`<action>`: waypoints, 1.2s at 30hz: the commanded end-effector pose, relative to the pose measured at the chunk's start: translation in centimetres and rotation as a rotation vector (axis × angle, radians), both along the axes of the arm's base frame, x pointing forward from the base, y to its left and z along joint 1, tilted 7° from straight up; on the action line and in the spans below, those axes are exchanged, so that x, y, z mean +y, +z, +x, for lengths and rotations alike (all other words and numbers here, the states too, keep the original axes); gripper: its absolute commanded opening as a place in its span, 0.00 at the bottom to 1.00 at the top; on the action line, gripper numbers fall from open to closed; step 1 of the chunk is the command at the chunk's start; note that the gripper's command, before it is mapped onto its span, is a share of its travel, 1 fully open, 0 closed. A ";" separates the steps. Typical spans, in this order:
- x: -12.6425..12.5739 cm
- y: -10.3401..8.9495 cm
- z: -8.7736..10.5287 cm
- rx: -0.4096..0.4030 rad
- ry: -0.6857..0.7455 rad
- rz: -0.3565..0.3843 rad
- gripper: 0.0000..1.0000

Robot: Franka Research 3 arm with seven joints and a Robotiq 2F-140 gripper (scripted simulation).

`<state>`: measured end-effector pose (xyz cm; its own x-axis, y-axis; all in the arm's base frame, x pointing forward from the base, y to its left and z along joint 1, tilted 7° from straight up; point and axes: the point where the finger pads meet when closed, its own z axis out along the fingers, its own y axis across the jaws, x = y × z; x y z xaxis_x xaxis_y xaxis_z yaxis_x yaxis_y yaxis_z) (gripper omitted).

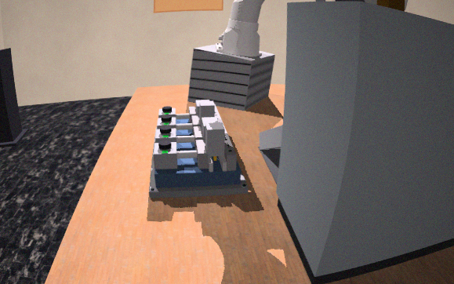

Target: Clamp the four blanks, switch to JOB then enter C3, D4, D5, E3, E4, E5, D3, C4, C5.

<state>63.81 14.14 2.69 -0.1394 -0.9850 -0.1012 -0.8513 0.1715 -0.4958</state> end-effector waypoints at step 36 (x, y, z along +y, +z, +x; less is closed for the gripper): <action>0.0 2.7 -1.6 -0.001 0.006 0.001 0.00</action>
<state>62.44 14.32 5.10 -0.1259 -0.9867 -0.1032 -0.8520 0.1608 -0.4982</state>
